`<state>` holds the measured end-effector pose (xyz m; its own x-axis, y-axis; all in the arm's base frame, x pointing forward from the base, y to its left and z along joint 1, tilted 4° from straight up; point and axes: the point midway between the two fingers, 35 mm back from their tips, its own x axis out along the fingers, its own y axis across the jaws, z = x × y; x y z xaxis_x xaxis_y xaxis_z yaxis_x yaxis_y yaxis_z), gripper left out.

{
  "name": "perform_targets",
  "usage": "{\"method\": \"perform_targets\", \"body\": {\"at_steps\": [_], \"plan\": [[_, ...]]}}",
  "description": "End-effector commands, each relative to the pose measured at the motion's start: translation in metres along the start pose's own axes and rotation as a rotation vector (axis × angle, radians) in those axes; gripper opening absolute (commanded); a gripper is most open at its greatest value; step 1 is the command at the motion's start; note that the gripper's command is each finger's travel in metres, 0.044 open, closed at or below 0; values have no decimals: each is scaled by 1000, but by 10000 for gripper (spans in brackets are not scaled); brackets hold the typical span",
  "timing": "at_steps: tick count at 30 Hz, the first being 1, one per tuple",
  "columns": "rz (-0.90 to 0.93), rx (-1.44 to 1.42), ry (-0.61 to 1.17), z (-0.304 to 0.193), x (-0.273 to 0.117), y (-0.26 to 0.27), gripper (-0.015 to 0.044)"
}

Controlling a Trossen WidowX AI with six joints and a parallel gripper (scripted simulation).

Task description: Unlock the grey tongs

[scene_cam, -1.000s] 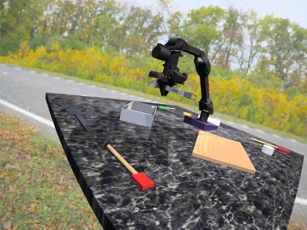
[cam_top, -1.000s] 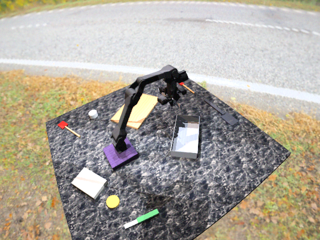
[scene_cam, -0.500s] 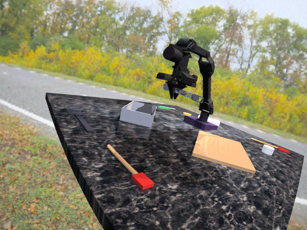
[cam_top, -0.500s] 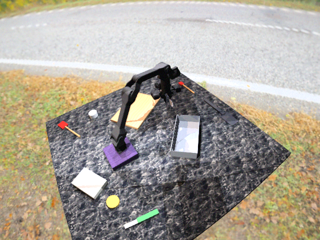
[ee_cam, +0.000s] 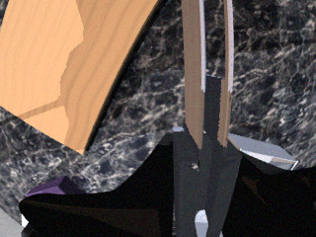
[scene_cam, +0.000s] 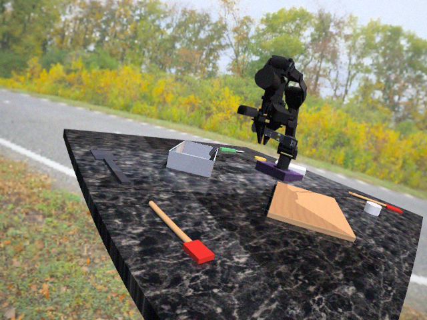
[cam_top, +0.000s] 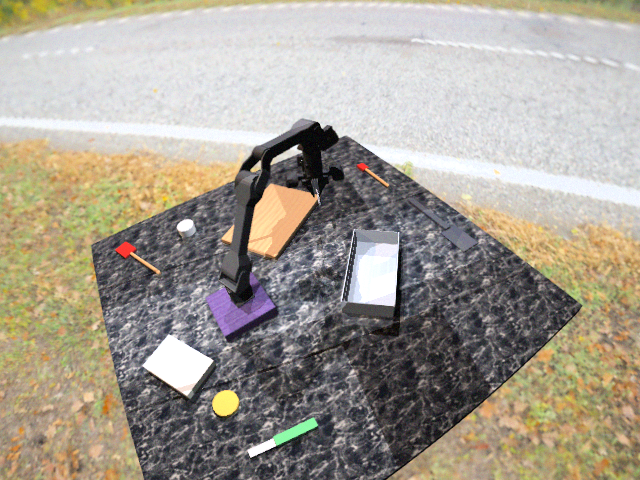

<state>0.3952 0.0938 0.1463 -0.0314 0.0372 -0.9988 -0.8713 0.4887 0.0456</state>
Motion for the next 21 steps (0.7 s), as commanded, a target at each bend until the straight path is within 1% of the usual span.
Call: {"method": "perform_targets", "body": {"at_steps": [1, 21], "plan": [[-2, 78, -12, 15, -3, 18, -150], [11, 475, -15, 78, -4, 116, -150]]}}
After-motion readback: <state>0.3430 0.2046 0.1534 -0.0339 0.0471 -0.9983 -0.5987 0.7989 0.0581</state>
